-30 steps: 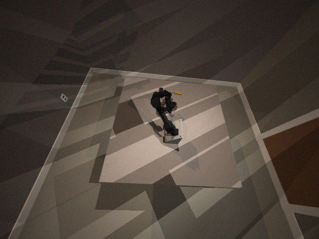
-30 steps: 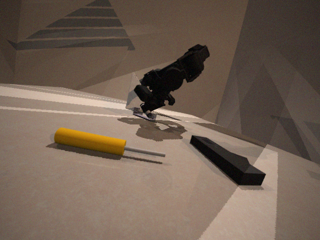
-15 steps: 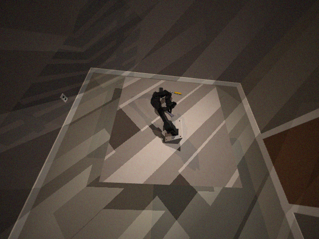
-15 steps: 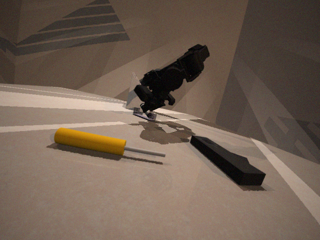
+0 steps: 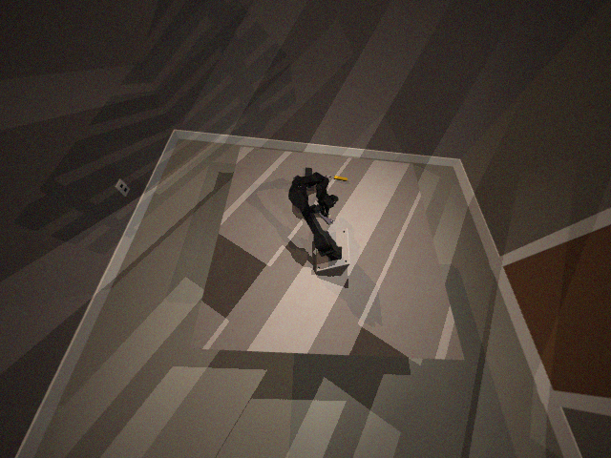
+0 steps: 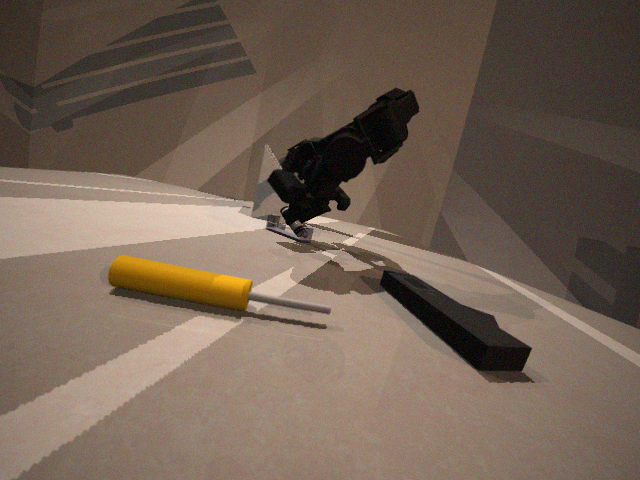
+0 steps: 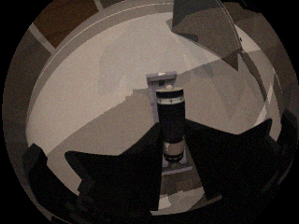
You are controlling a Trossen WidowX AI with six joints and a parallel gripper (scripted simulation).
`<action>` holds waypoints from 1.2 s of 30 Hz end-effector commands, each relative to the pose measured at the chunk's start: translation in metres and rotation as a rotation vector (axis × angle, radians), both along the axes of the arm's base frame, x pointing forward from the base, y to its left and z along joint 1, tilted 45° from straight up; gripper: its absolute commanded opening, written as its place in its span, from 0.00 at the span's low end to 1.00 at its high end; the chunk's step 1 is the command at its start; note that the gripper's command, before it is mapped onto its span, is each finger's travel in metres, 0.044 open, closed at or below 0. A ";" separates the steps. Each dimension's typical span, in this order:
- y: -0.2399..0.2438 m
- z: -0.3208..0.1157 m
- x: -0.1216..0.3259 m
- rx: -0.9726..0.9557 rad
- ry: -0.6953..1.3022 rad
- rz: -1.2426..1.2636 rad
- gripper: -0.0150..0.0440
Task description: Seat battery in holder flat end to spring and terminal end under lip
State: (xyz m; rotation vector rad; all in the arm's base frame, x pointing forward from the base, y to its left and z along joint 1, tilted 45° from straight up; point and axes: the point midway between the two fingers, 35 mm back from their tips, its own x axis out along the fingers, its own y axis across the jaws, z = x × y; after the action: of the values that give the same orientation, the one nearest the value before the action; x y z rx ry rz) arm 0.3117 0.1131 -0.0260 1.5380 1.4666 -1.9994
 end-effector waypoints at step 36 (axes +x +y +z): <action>0.001 -0.009 0.002 0.124 -0.095 -0.097 0.37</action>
State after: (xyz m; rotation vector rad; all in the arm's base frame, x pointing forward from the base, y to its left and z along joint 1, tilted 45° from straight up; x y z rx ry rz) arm 0.3079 0.1116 -0.0349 1.7071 1.5237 -1.9304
